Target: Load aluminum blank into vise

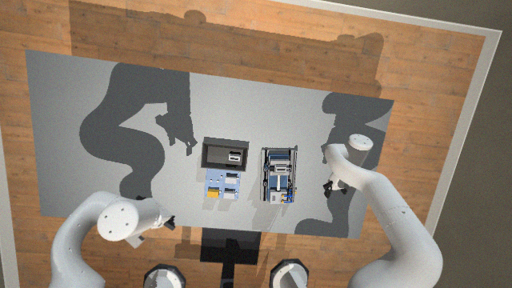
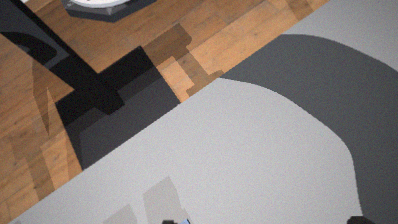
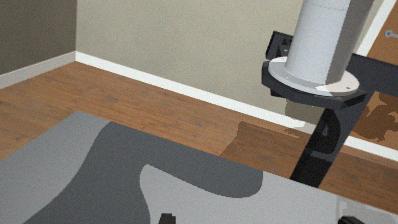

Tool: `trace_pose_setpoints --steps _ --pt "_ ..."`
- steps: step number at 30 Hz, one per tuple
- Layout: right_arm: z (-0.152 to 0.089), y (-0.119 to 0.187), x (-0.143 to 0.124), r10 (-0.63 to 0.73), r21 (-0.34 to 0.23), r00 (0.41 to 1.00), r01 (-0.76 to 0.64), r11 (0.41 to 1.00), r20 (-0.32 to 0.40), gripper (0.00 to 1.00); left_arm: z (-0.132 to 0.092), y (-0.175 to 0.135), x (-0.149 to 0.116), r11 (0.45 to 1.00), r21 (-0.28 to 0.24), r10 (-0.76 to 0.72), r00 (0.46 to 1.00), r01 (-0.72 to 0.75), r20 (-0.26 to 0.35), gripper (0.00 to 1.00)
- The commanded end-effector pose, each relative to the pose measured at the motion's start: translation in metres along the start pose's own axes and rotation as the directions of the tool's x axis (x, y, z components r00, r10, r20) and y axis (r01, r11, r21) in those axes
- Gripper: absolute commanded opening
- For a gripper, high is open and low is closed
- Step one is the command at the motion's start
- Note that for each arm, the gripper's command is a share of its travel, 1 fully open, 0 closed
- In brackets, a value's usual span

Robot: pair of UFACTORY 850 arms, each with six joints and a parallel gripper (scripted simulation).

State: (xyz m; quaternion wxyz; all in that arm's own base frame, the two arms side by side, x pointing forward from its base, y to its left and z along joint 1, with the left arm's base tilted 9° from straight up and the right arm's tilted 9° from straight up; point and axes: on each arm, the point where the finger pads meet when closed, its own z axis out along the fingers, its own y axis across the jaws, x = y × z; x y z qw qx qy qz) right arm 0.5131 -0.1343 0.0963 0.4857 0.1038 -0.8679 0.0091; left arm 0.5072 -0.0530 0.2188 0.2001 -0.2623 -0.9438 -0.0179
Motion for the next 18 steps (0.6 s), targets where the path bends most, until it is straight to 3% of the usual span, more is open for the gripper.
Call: trace_pose_setpoints --steps 1,18 --pt "-0.001 0.0 0.0 0.0 0.001 1.0 0.0 1.0 0.002 1.0 -0.003 0.006 0.003 1.0 0.003 0.008 1.0 -0.008 0.006 1.0" --pt "-0.001 0.0 0.0 0.0 0.001 1.0 0.0 1.0 0.002 1.0 -0.014 0.044 0.033 0.998 0.027 0.064 0.997 -0.065 0.042 1.0"
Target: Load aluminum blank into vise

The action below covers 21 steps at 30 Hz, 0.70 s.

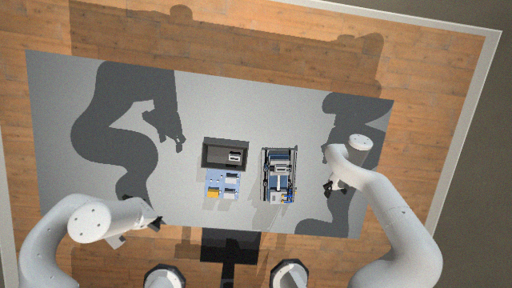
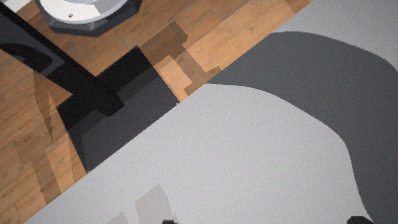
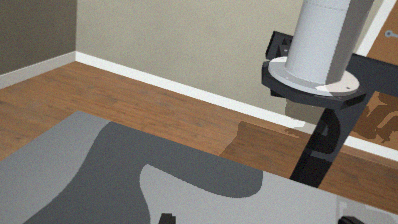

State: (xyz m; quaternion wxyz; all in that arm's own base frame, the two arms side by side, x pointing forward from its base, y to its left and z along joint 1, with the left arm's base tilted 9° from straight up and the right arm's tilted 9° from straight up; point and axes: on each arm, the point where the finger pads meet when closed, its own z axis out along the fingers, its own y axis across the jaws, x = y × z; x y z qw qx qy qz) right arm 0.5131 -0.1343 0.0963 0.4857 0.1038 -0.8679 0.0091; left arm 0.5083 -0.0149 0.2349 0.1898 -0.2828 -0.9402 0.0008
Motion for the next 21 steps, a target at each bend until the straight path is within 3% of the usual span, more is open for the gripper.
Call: trace_pose_setpoints --steps 1,11,21 --pt "-0.001 0.0 0.0 0.0 0.001 1.0 0.0 1.0 0.002 1.0 -0.006 0.014 0.013 1.0 0.008 0.022 1.0 -0.023 0.016 1.0" --pt "-0.001 0.0 0.0 0.0 0.001 1.0 0.0 1.0 0.002 1.0 -0.016 0.045 0.044 0.997 0.022 0.073 0.996 -0.074 0.051 1.0" --pt "-0.001 0.0 0.0 0.0 0.001 1.0 0.0 1.0 0.002 1.0 -0.029 0.088 0.099 0.987 0.028 0.152 0.983 -0.155 0.108 1.0"
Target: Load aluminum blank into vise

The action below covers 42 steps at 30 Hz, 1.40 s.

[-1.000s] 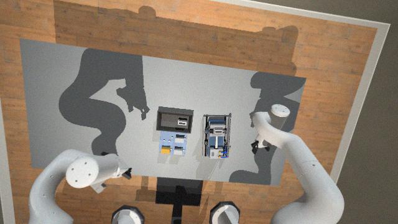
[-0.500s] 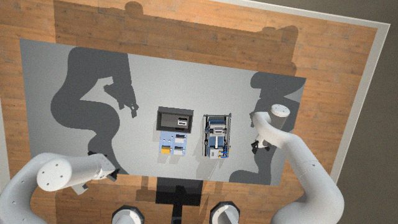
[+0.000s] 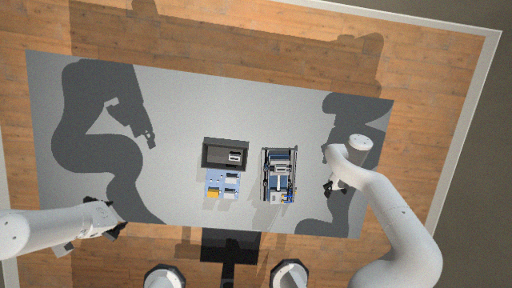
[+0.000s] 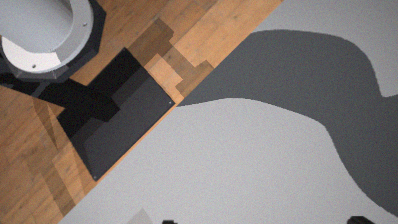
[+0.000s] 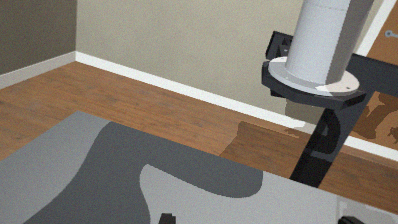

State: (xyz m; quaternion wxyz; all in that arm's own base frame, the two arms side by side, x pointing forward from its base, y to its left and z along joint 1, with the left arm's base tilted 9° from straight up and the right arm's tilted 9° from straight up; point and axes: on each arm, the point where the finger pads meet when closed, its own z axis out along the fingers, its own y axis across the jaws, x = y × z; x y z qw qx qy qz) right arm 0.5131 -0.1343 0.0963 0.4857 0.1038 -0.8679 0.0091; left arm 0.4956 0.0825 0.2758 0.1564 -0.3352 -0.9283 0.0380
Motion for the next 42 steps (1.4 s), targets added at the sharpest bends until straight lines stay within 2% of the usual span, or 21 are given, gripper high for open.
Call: trace_pose_setpoints --steps 1,5,7,22,24,38,41,42 --pt "-0.001 0.0 0.0 0.0 0.001 1.0 0.0 1.0 0.002 1.0 -0.011 0.018 0.031 0.999 0.005 0.044 0.999 -0.044 0.032 1.0" --pt "-0.001 0.0 0.0 0.0 0.001 1.0 0.0 1.0 0.002 1.0 -0.018 0.032 0.061 0.997 0.003 0.081 0.995 -0.082 0.057 1.0" --pt "-0.001 0.0 0.0 0.0 0.001 1.0 0.0 1.0 0.002 1.0 -0.018 0.032 0.061 0.997 0.003 0.081 0.995 -0.082 0.057 1.0" --pt "-0.001 0.0 0.0 0.0 0.001 1.0 0.0 1.0 0.002 1.0 -0.041 0.067 0.193 0.972 -0.047 0.236 0.961 -0.231 0.145 1.0" --pt "-0.001 0.0 0.0 0.0 0.001 1.0 0.0 1.0 0.002 1.0 -0.041 0.067 0.193 0.972 -0.047 0.236 0.961 -0.231 0.145 1.0" --pt "-0.001 0.0 0.0 0.0 0.001 1.0 0.0 1.0 0.002 1.0 -0.053 0.065 0.327 0.921 -0.142 0.385 0.905 -0.364 0.178 1.0" --pt "-0.001 0.0 0.0 0.0 0.001 1.0 0.0 1.0 0.002 1.0 -0.053 0.065 0.327 0.921 -0.142 0.385 0.905 -0.364 0.178 1.0" --pt "-0.001 0.0 0.0 0.0 0.001 1.0 0.0 1.0 0.002 1.0 -0.053 0.063 0.336 0.916 -0.149 0.396 0.901 -0.373 0.178 1.0"
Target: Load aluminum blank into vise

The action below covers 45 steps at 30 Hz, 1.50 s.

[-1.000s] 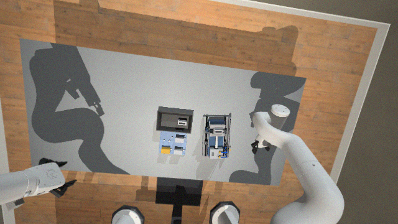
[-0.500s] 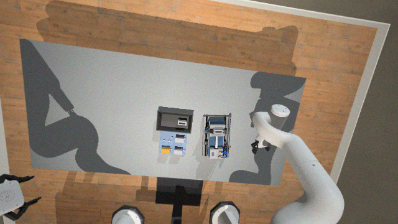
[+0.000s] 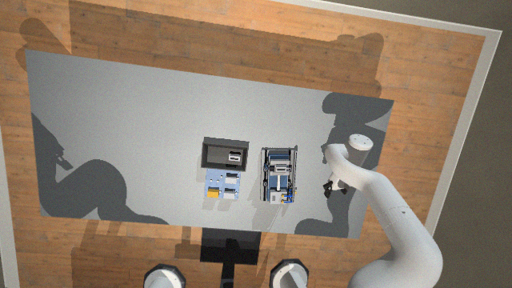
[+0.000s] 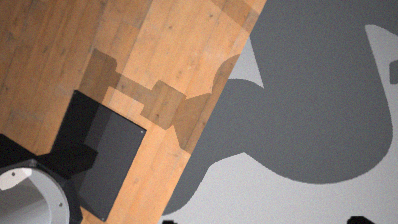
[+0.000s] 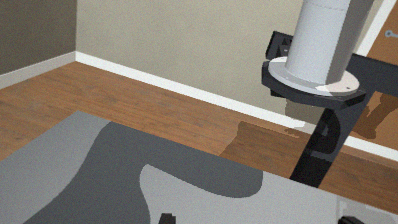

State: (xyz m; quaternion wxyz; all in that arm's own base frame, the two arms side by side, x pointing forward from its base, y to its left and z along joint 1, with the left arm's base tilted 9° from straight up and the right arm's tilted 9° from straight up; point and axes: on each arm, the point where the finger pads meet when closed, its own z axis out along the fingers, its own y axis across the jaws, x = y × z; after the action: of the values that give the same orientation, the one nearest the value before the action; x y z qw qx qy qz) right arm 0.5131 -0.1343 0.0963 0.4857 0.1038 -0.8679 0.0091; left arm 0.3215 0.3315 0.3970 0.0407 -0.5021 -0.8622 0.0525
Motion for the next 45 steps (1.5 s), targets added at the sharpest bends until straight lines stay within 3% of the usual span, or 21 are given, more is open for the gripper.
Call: trace_pose_setpoints --steps 1,14,16,31,45 --pt "-0.001 0.0 0.0 0.0 0.001 1.0 0.0 1.0 0.002 1.0 -0.009 -0.013 0.025 0.999 -0.02 0.04 0.999 -0.04 0.015 1.0" --pt "-0.001 0.0 0.0 0.0 0.001 1.0 0.0 1.0 0.002 1.0 -0.036 -0.084 0.11 0.98 -0.089 0.176 0.984 -0.176 -0.001 1.0" --pt "-0.001 0.0 0.0 0.0 0.001 1.0 0.0 1.0 0.002 1.0 -0.036 -0.084 0.11 0.98 -0.089 0.176 0.984 -0.176 -0.001 1.0" --pt "-0.001 0.0 0.0 0.0 0.001 1.0 0.0 1.0 0.002 1.0 -0.057 -0.17 0.169 0.942 -0.132 0.302 0.951 -0.307 -0.061 1.0" --pt "-0.001 0.0 0.0 0.0 0.001 1.0 0.0 1.0 0.002 1.0 -0.067 -0.224 0.192 0.913 -0.138 0.372 0.922 -0.384 -0.109 1.0"
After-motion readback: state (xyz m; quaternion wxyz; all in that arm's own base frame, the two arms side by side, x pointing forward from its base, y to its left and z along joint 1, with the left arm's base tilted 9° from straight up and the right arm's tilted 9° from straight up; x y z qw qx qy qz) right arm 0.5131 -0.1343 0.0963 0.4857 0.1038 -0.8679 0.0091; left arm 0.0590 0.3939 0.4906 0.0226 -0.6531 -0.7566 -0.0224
